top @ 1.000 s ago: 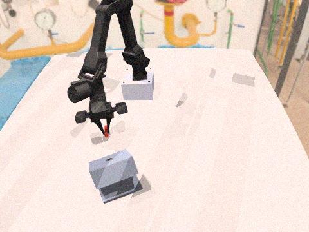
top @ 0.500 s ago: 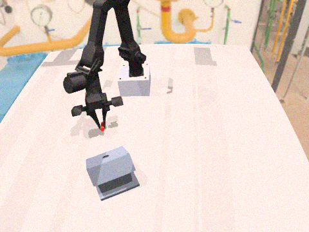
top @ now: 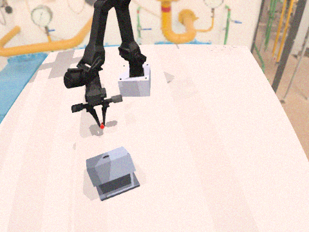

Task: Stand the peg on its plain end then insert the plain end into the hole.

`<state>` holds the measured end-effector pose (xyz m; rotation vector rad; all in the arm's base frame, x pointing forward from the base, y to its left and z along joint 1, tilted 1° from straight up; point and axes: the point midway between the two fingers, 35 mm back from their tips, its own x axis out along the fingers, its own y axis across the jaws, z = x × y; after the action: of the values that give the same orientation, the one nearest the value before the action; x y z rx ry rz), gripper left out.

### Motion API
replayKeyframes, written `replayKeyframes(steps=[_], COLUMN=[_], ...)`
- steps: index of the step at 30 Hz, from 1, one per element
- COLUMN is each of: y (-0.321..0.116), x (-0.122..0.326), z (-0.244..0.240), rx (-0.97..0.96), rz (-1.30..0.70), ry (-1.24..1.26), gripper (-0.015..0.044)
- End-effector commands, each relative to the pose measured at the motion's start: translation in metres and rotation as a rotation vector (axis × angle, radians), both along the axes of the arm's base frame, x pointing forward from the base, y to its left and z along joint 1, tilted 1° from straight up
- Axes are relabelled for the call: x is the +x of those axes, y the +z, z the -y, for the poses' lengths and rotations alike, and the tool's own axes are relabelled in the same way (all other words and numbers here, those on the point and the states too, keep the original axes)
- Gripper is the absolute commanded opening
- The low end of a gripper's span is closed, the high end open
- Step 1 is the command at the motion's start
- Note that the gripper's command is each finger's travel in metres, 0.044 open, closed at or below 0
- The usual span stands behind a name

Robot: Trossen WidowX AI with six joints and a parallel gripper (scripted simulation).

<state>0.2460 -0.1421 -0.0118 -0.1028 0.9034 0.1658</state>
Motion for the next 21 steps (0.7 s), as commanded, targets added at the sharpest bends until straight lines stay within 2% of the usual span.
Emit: replayKeyframes(steps=[1,21], y=[0.003,0.006], x=[-0.003,-0.016], z=[0.0,0.002], rx=[0.003,0.036], rz=[0.042,0.211], ry=[0.004,0.007], gripper=[0.0051,0.0051])
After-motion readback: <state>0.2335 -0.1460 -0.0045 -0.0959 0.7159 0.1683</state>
